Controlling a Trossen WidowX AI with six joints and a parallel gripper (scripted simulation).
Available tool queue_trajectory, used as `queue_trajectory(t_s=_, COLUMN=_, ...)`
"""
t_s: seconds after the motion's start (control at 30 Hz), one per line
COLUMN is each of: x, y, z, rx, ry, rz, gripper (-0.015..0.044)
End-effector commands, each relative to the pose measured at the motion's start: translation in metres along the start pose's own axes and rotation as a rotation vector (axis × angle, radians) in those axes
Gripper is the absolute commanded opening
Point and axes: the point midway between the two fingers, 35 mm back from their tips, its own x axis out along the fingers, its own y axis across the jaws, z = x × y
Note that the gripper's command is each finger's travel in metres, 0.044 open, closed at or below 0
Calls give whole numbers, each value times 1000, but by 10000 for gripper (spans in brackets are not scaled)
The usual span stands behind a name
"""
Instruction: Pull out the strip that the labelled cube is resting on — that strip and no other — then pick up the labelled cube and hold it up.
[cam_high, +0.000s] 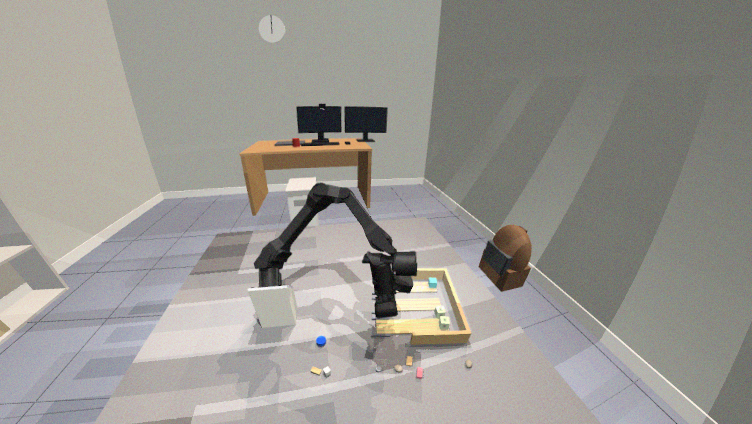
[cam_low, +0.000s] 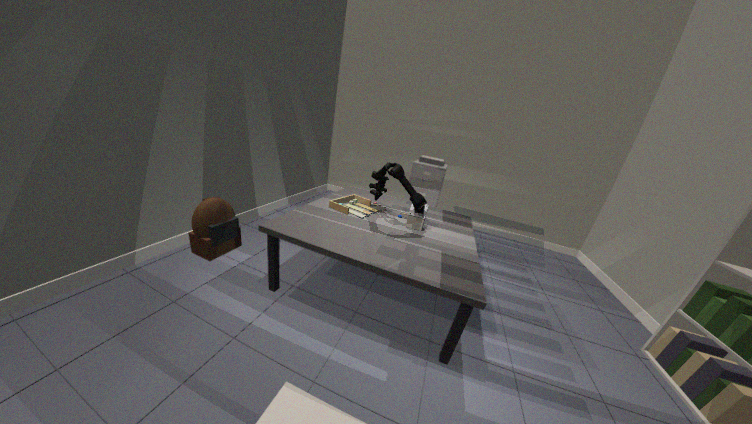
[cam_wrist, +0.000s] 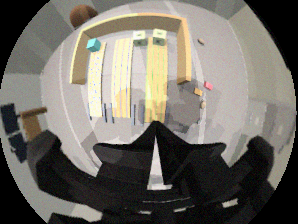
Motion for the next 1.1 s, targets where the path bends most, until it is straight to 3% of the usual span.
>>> queue_trajectory(t_s=0.0, x=15, y=-4, z=-5, rx=5, ry=167, rz=10, gripper=0)
queue_trajectory(t_s=1.07, x=54, y=-5, z=-9, rx=5, ry=167, rz=10, gripper=0)
